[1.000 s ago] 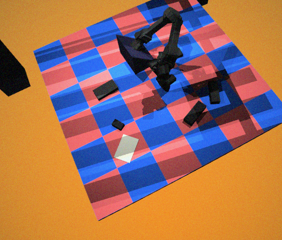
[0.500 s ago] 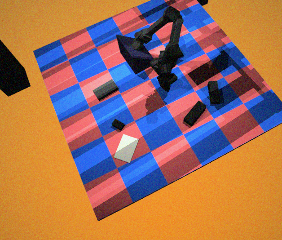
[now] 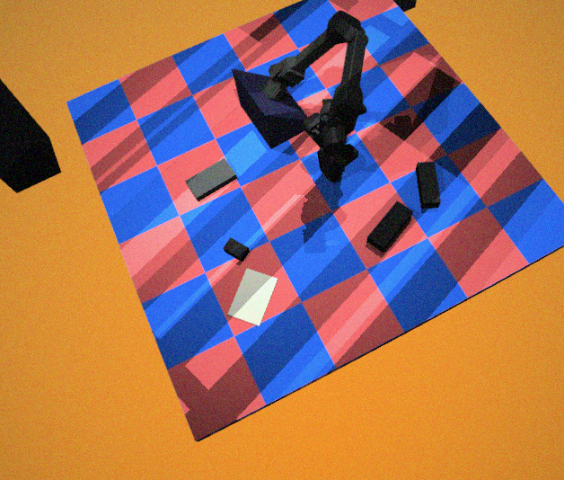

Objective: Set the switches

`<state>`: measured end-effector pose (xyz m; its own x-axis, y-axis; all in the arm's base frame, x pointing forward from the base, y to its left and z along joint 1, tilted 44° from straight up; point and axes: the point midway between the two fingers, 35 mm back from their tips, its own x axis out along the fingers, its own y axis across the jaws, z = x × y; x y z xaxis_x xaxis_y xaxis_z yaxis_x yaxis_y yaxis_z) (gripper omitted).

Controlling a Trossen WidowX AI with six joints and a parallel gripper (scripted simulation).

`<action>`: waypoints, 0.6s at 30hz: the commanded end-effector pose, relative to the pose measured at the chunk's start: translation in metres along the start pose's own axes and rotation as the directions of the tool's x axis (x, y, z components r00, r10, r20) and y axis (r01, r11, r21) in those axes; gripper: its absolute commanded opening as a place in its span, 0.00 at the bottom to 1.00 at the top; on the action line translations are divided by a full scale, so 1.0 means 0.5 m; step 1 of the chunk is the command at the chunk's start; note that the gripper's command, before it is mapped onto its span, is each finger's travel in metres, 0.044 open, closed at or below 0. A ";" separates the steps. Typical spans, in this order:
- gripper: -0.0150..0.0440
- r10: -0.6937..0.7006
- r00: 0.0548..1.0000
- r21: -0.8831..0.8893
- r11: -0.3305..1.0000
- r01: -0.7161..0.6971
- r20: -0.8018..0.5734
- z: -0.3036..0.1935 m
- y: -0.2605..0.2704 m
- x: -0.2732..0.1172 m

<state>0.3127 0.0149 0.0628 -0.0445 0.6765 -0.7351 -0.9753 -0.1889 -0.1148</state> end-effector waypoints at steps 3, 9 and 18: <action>0.83 0.000 1.000 0.005 1.000 0.000 0.010 0.016 0.001 0.002; 0.83 0.000 1.000 0.005 1.000 0.000 0.010 0.026 0.001 0.003; 0.83 0.000 1.000 0.005 1.000 0.000 0.011 0.040 0.001 0.004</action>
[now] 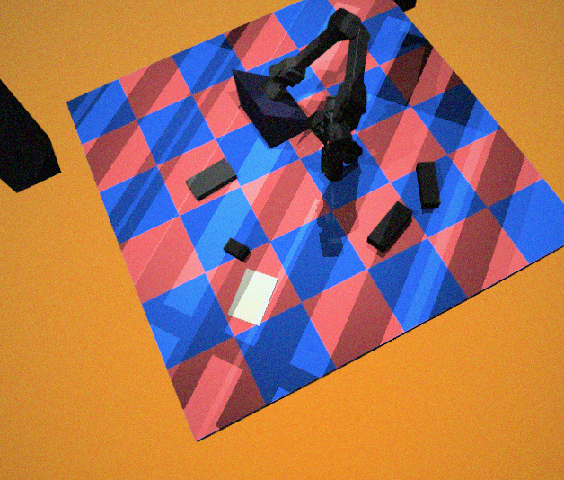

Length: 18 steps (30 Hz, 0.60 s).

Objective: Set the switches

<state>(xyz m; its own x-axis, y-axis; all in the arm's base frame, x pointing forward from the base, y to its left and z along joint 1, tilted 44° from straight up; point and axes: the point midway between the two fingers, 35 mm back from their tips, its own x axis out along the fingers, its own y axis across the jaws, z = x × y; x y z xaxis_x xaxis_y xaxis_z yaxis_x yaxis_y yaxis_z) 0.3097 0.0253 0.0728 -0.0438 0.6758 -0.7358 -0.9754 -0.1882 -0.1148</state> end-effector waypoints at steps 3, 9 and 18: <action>0.83 0.001 1.000 0.005 1.000 -0.001 0.012 0.016 0.001 0.005; 0.83 0.001 1.000 0.005 1.000 -0.001 0.012 0.025 0.001 0.006; 0.83 0.001 1.000 0.005 1.000 -0.001 0.013 0.040 0.001 0.008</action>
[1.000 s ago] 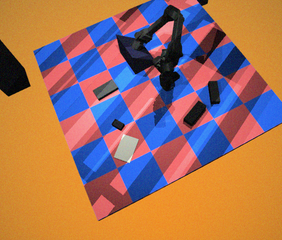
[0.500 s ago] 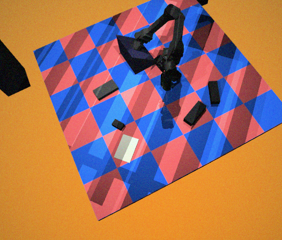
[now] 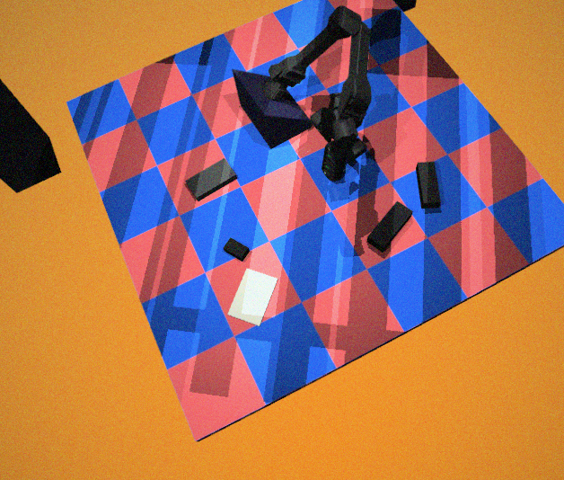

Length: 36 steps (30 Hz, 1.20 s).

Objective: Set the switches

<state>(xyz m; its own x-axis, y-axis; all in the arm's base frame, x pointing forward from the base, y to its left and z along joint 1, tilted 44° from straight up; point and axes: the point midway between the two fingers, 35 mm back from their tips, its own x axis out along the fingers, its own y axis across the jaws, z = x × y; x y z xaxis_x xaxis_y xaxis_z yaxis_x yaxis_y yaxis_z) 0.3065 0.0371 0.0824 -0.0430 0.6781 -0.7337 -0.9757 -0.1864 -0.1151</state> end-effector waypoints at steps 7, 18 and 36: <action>0.83 0.002 1.000 0.004 1.000 -0.002 0.010 0.020 0.001 0.008; 0.83 0.002 1.000 0.004 1.000 -0.002 0.011 0.038 0.001 0.011; 0.83 0.002 1.000 0.004 1.000 -0.002 0.012 0.066 0.001 0.019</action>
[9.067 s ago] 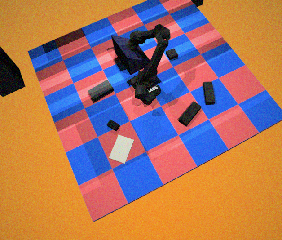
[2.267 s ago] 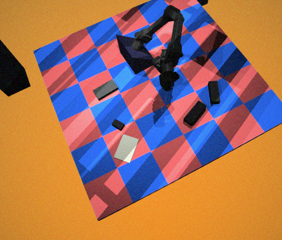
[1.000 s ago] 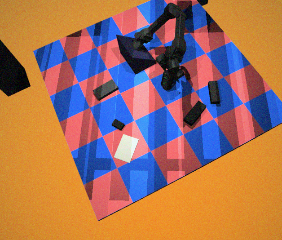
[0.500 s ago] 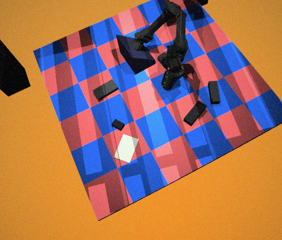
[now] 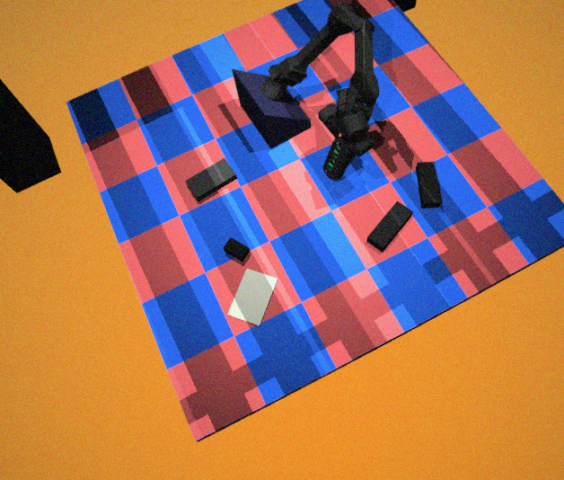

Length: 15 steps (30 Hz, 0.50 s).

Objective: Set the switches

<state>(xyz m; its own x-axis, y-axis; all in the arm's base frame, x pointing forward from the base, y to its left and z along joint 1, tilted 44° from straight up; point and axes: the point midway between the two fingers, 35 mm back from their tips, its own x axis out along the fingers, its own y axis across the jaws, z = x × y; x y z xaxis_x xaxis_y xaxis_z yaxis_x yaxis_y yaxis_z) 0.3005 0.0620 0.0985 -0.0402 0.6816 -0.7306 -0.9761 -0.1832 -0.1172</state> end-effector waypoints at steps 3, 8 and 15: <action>0.83 0.006 1.000 0.003 1.000 -0.006 0.008 0.011 0.002 0.010; 0.83 0.006 1.000 0.003 1.000 -0.006 0.008 0.019 0.002 0.012; 0.83 0.006 1.000 0.003 1.000 -0.006 0.008 0.029 0.002 0.016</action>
<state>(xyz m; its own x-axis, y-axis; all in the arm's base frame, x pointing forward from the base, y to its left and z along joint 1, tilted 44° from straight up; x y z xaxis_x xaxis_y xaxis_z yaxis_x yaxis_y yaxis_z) 0.2982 0.0732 0.1043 -0.0387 0.6840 -0.7285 -0.9760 -0.1823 -0.1194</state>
